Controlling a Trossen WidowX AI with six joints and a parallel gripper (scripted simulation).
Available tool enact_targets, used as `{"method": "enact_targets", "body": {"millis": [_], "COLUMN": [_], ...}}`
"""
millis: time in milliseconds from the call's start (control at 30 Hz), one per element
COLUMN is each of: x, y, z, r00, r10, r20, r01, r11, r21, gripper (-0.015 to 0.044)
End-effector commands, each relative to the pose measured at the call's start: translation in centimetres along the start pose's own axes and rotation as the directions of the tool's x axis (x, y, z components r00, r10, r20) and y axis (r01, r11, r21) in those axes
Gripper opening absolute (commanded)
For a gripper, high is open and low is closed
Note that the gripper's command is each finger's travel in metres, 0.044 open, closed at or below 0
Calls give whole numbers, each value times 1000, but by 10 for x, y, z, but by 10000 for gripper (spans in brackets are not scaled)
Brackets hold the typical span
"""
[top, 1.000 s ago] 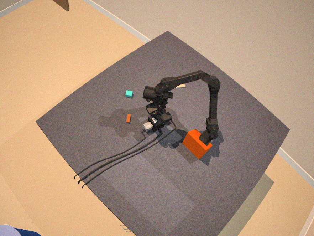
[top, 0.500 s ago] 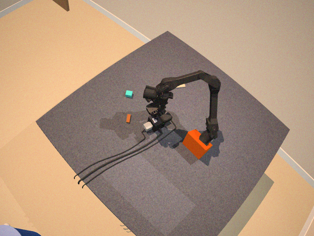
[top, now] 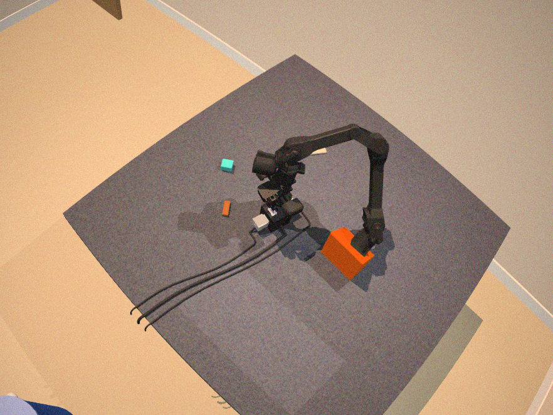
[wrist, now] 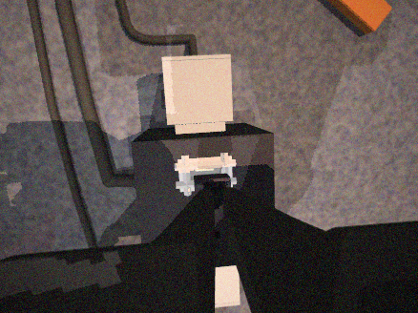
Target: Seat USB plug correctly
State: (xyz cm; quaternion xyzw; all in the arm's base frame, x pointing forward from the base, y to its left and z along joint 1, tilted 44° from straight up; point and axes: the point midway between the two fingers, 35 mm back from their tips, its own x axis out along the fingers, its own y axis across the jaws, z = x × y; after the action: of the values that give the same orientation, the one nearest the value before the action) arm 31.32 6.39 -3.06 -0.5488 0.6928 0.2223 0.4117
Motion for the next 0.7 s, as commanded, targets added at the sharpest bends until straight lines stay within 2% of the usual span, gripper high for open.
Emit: {"method": "enact_targets", "body": {"millis": [0,667], "x": [1,3], "y": [1,1], "z": [0,0], "r00": [1000,1000], "r10": [4,4], "r20": [3,3], "r01": [-4,-4], "r11": [1000,1000], "r21": [-3,-3], "gripper": [0,0]}}
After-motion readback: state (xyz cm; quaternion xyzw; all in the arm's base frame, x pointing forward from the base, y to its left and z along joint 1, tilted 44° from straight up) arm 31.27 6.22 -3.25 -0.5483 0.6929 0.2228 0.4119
